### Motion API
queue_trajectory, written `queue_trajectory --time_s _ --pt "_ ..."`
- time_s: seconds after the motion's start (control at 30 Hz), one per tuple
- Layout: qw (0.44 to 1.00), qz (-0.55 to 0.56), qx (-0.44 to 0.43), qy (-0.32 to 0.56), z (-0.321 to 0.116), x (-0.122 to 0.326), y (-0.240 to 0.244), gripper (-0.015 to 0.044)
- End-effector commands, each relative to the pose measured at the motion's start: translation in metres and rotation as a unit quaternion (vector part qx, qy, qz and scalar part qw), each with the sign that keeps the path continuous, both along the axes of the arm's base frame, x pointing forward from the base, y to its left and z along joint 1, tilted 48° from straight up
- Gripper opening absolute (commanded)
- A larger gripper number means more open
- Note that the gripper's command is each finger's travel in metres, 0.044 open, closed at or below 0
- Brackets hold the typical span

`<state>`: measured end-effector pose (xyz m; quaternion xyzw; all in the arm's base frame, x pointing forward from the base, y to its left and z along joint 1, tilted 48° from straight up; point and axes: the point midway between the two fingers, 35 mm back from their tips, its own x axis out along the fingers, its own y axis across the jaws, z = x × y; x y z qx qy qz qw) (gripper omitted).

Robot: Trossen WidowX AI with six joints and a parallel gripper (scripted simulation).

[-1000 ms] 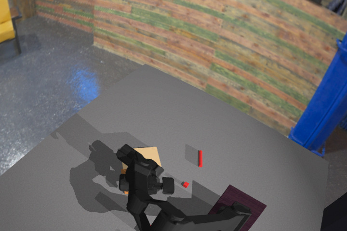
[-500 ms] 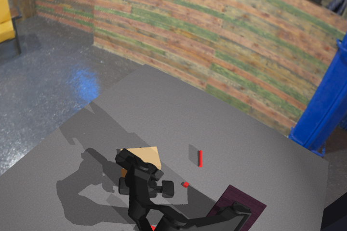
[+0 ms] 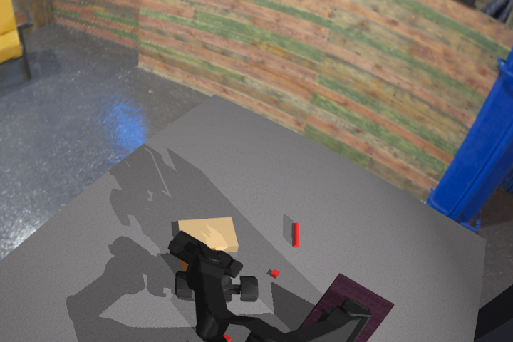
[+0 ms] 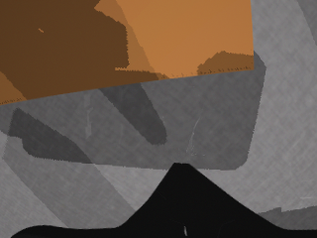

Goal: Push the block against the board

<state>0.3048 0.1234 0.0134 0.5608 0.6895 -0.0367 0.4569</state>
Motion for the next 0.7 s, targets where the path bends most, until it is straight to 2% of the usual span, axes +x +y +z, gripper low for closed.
queue_trajectory --time_s 0.0,0.1,0.23,0.43,0.67 --pt "1.000 -0.002 -0.001 0.000 0.004 -0.005 0.003 0.0000" --pt "1.000 0.000 -0.001 0.000 0.007 -0.002 -0.005 0.0000" --pt "1.000 -0.002 -0.001 0.000 0.038 -0.005 -0.038 0.0000" --pt "1.000 -0.007 -0.003 -0.003 0.035 -0.002 -0.038 0.0000" --pt "0.994 0.068 -0.009 -0.084 0.039 0.017 -0.039 0.0000"
